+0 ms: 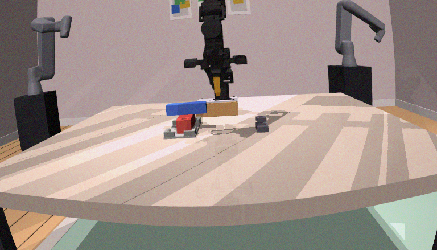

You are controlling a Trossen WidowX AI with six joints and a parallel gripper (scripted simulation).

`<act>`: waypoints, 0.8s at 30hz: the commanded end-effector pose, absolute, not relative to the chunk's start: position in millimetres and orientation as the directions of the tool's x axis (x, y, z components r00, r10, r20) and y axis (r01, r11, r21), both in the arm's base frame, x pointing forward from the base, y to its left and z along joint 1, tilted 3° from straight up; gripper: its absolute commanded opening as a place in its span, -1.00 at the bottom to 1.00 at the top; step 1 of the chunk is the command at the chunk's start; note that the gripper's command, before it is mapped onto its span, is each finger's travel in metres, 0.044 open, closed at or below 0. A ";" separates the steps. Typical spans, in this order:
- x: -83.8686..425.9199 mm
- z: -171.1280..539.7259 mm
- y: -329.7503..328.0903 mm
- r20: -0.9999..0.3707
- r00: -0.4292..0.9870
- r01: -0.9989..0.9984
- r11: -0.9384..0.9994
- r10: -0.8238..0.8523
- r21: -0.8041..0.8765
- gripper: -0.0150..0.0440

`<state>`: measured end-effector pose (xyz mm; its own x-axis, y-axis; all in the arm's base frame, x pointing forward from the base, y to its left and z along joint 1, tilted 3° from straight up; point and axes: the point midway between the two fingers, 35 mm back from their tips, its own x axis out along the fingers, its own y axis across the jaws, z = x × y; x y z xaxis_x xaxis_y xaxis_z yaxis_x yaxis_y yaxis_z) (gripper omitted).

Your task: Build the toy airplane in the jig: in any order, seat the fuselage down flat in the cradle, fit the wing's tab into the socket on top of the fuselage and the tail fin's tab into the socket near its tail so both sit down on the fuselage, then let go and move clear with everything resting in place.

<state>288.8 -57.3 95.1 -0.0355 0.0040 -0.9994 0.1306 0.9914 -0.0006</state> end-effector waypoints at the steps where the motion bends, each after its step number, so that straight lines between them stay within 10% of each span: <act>1: 291.9 93.2 -72.5 -0.999 -0.032 0.132 0.991 -0.006 -0.010 -0.49; 24: 294.2 77.6 -142.0 -1.000 -0.027 0.149 0.989 -0.004 -0.008 -0.49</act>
